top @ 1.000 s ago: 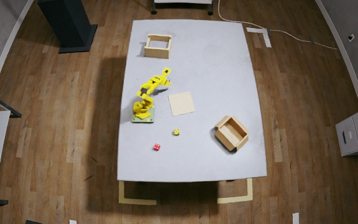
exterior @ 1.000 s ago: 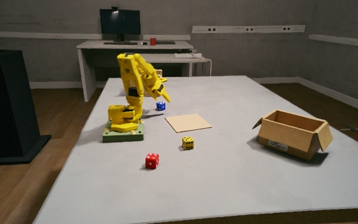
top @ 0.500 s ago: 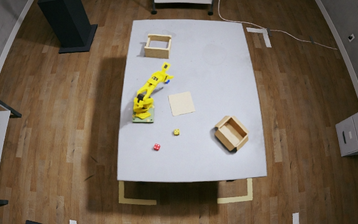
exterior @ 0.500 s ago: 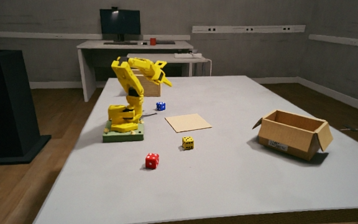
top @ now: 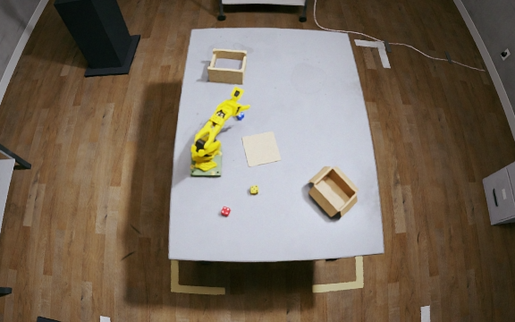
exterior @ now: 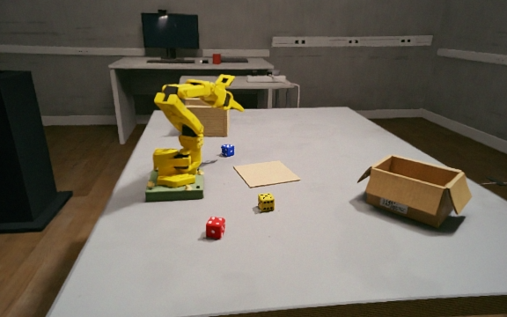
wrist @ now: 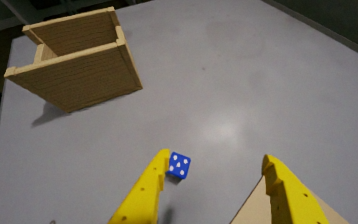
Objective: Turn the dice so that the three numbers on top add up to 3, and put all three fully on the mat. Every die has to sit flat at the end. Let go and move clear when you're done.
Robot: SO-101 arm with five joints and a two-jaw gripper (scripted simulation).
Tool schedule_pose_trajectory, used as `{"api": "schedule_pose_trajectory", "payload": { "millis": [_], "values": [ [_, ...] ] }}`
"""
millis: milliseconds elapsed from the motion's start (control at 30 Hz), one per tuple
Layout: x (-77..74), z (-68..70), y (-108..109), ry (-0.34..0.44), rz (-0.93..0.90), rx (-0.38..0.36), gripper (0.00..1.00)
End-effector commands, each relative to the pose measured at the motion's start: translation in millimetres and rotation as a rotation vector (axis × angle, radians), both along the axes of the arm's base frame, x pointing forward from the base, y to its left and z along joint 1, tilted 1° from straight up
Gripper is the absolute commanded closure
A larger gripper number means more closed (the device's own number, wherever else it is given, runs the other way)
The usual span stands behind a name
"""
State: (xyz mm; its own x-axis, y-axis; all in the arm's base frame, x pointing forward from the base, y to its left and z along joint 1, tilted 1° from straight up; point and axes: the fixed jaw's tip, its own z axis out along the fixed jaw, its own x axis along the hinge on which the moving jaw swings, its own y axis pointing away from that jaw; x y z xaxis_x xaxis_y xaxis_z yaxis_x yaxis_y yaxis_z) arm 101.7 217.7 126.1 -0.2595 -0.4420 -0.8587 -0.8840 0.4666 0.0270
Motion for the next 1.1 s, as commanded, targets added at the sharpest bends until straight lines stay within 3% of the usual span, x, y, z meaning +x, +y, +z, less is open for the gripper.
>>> {"api": "schedule_pose_trajectory", "payload": {
  "millis": [0, 400, 867, 1067],
  "values": [
    [-0.9, 7.6, 2.1, -0.013, 0.009, 0.018, 0.65],
    [-0.2, 18.1, 12.3, 0.095, -0.018, -0.049, 0.65],
    [-3.3, 31.7, 32.2, 0.362, -0.132, -0.252, 0.65],
    [-5.2, 31.5, 34.2, 0.415, -0.165, -0.301, 0.65]
  ]
}}
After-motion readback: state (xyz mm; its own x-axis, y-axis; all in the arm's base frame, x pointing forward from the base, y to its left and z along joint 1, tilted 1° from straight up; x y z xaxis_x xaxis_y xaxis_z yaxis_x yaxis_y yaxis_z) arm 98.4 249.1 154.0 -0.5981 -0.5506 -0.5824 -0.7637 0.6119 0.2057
